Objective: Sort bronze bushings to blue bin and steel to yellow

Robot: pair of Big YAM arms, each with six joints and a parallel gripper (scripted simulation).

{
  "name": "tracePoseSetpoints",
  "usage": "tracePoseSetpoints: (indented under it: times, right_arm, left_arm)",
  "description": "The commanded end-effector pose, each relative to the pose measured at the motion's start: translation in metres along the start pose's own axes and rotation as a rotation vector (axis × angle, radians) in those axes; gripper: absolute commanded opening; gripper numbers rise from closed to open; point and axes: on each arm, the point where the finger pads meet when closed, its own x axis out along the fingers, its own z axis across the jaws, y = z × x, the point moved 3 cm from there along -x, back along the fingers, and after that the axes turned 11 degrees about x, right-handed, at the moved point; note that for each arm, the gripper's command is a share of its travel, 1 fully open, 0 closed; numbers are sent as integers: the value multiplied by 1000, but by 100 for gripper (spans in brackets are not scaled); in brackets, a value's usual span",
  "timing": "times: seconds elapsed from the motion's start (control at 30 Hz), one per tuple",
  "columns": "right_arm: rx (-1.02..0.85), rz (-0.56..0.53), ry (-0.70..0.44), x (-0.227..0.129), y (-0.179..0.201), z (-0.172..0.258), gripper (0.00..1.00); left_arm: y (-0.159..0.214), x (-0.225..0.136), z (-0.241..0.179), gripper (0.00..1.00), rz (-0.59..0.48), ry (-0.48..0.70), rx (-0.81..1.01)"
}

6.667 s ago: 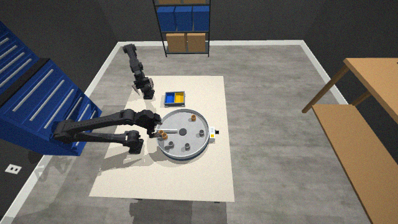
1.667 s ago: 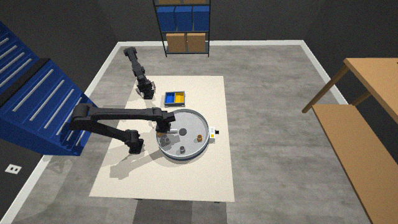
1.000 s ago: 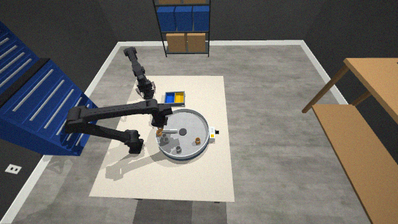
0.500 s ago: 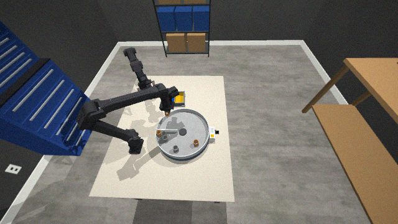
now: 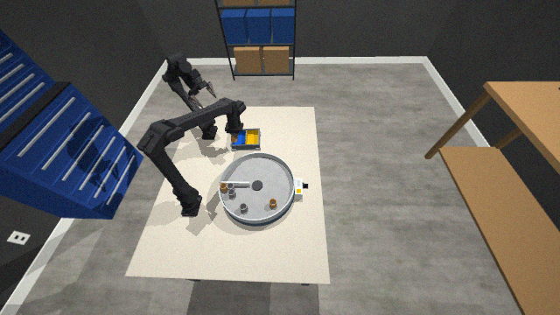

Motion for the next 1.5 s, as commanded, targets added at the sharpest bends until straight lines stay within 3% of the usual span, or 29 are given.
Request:
tracePoseSetpoints:
  times: [0.0, 0.4, 0.87, 0.97, 1.23, 1.47]
  right_arm:
    - [20, -95, 35, -32, -44, 9, 0]
    - [1, -101, 37, -36, -45, 10, 0]
    - [12, -72, 31, -36, -50, -1, 0]
    - [17, -131, 58, -41, -48, 11, 0]
    - [-2, -159, 182, 1, -41, 19, 0]
    - [11, -197, 190, -16, -47, 12, 0]
  left_arm:
    - [-17, -43, 17, 100, -31, -46, -71]
    - [-23, -89, 29, 100, -52, -130, -154]
    - [-24, -95, 29, 100, -63, -144, -167]
    - [-24, -95, 29, 100, -63, -144, -167]
    - [-24, -95, 29, 100, -63, -144, -167]
    - [-24, -95, 29, 100, -63, -144, -167]
